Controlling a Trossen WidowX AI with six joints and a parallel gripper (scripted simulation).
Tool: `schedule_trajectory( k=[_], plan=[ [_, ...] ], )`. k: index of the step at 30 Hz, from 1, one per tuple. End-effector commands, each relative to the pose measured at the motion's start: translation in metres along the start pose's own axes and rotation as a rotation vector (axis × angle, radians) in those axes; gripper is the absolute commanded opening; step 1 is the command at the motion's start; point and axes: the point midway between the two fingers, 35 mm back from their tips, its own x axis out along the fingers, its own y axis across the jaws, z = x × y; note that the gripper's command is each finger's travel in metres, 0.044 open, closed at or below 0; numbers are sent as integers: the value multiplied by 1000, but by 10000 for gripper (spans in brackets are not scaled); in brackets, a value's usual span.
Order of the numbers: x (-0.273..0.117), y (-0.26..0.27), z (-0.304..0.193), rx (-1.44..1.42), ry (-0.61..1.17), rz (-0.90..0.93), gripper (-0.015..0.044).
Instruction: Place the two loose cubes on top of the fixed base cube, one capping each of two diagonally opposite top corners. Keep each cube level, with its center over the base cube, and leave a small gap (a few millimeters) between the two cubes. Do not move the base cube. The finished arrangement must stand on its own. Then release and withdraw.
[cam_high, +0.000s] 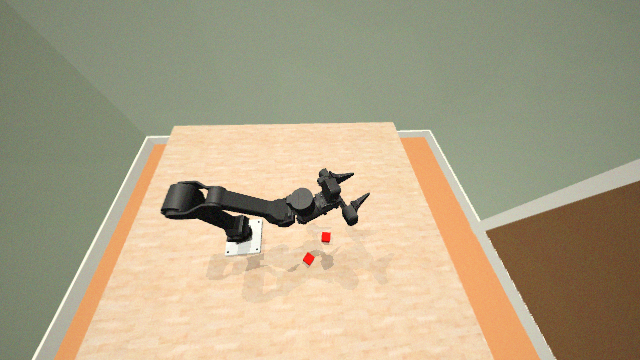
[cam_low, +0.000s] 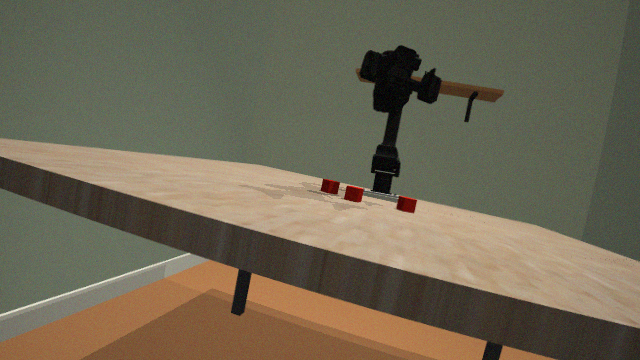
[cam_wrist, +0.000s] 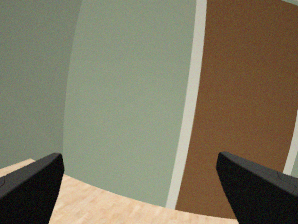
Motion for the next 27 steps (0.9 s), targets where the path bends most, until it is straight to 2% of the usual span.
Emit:
schedule_trajectory(
  k=[1, 5, 15, 27],
  plan=[
    [0, -1, -1, -2, 7, -3, 374],
    [4, -19, -25, -42, 148, -52, 269],
    [-17, -63, -92, -163, 601, -110, 265],
    [-92, -84, -141, -268, 1155, 33, 265]
  ],
)
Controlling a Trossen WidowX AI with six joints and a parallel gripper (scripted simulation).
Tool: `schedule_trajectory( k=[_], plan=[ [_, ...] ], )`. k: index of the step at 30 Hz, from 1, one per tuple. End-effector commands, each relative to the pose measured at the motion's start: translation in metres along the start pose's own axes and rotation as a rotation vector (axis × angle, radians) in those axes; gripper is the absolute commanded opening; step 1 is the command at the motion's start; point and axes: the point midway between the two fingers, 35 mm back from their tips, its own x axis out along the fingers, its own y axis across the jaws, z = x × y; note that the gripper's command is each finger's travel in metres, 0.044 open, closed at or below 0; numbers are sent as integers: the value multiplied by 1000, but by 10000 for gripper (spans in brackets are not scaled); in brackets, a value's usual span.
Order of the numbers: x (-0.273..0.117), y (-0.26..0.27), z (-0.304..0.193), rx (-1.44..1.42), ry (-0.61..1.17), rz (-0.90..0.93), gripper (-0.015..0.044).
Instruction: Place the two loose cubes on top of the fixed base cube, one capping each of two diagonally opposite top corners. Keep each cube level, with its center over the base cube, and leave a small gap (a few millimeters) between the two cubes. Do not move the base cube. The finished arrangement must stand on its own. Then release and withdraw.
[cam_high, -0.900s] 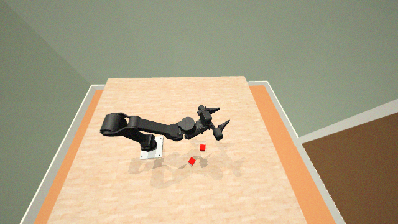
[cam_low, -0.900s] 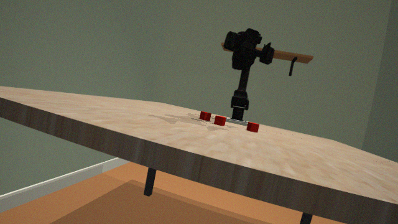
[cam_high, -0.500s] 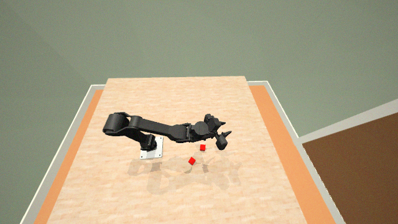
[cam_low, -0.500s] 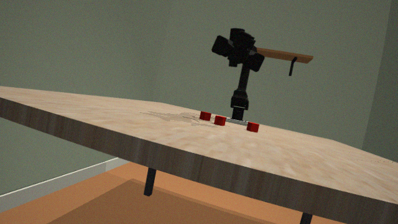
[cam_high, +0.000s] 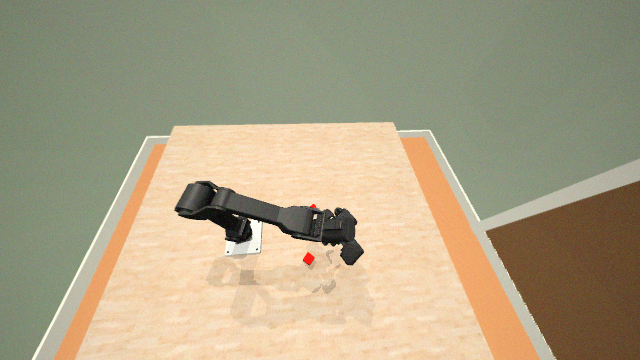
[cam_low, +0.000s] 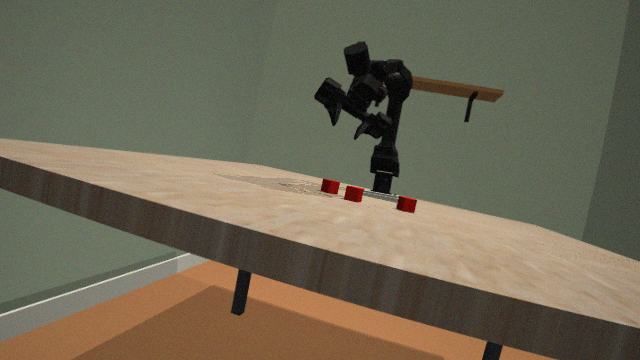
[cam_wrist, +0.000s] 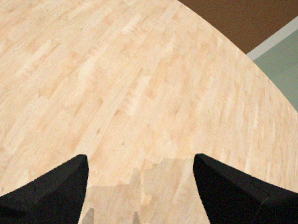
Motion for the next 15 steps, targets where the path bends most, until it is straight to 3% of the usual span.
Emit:
schedule_trajectory(
  k=[1, 15],
  plan=[
    [-4, 3, -27, -59, 148, 68, 265],
    [-71, 23, -107, -285, 580, 461, 265]
  ],
)
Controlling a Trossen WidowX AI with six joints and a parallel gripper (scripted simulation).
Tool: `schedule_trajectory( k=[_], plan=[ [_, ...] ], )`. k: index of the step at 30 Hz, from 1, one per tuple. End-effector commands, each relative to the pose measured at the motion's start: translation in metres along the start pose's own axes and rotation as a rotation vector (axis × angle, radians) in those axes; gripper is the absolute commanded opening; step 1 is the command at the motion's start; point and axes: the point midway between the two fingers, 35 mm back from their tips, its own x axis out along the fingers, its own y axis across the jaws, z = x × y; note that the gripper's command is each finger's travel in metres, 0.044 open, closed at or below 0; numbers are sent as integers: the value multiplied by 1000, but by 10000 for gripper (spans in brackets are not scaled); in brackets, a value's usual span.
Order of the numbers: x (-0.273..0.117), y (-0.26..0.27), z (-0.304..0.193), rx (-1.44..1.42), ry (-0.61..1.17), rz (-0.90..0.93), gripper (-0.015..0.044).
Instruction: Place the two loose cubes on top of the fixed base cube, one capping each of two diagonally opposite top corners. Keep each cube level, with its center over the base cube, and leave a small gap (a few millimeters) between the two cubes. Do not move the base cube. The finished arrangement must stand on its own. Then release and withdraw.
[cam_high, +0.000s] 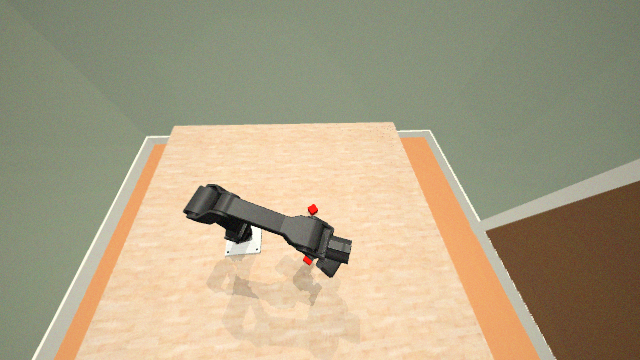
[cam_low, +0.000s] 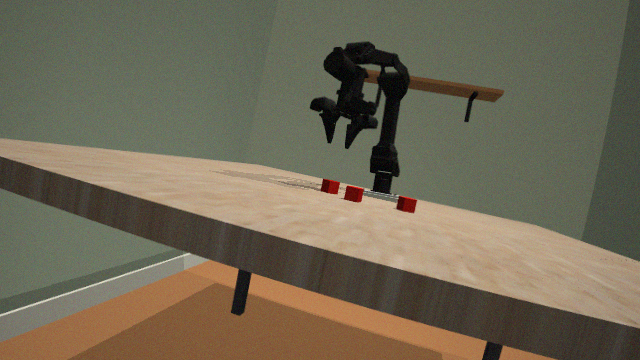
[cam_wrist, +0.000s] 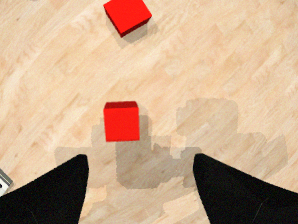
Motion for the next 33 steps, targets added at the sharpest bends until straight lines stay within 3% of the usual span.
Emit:
schedule_trajectory(
  k=[1, 7, 15, 33],
  plan=[
    [-2, 7, -9, -37, 42, 57, 265],
    [4, 7, -9, -37, 42, 57, 265],
    [59, 11, -12, -38, 42, 57, 265],
    [86, 12, -13, -38, 42, 57, 265]
  ],
)
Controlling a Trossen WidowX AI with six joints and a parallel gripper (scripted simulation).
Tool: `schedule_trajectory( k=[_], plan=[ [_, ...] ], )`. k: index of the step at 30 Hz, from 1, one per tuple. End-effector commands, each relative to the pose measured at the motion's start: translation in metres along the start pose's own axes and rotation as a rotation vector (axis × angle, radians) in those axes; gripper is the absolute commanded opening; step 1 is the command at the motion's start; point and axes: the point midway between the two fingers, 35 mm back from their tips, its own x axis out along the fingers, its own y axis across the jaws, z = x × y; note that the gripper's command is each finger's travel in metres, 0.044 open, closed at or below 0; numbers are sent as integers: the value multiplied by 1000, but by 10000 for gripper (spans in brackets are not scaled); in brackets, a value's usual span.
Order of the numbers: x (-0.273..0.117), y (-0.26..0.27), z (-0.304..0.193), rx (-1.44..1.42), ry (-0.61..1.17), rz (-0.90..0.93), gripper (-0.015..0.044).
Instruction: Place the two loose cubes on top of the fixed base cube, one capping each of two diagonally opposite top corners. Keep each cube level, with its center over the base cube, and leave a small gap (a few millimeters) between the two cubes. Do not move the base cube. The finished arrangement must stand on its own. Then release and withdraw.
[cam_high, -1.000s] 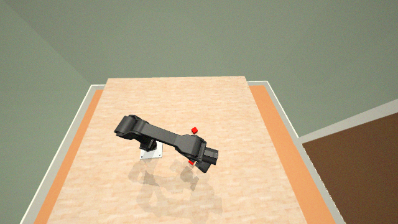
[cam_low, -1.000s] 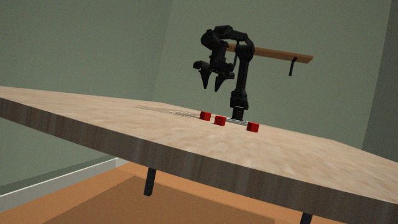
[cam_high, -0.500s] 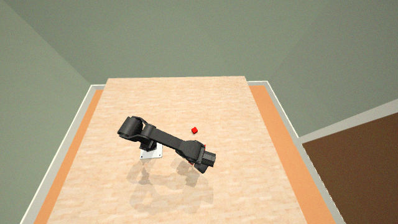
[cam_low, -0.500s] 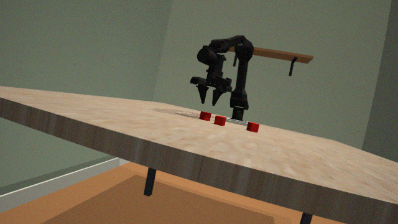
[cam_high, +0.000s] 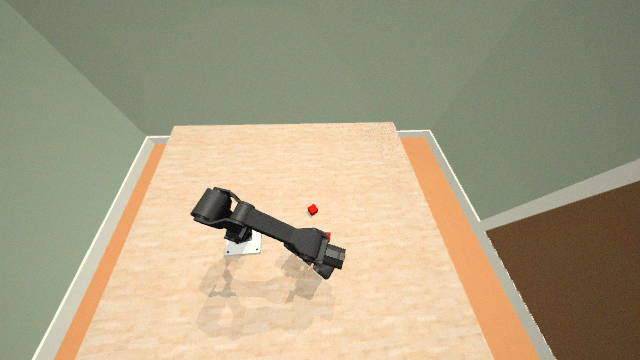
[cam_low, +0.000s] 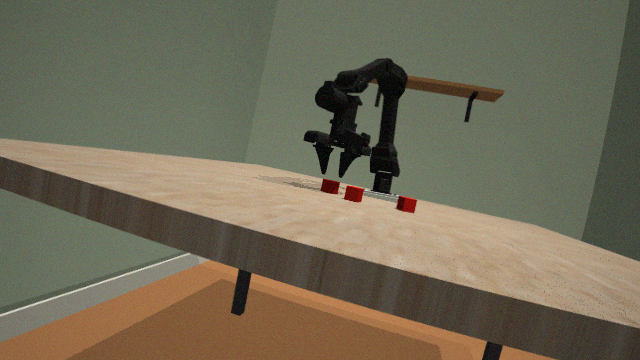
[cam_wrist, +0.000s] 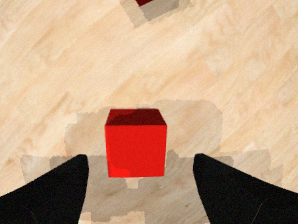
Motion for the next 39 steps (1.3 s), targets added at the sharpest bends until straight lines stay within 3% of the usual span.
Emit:
schedule_trajectory(
  k=[1, 15, 21, 39],
  plan=[
    [9, 1, -1, -6, 7, 12, 265],
    [29, 2, -1, -6, 7, 12, 265],
    [29, 2, -1, -6, 7, 12, 107],
    [-12, -4, 1, -6, 7, 11, 105]
  ],
)
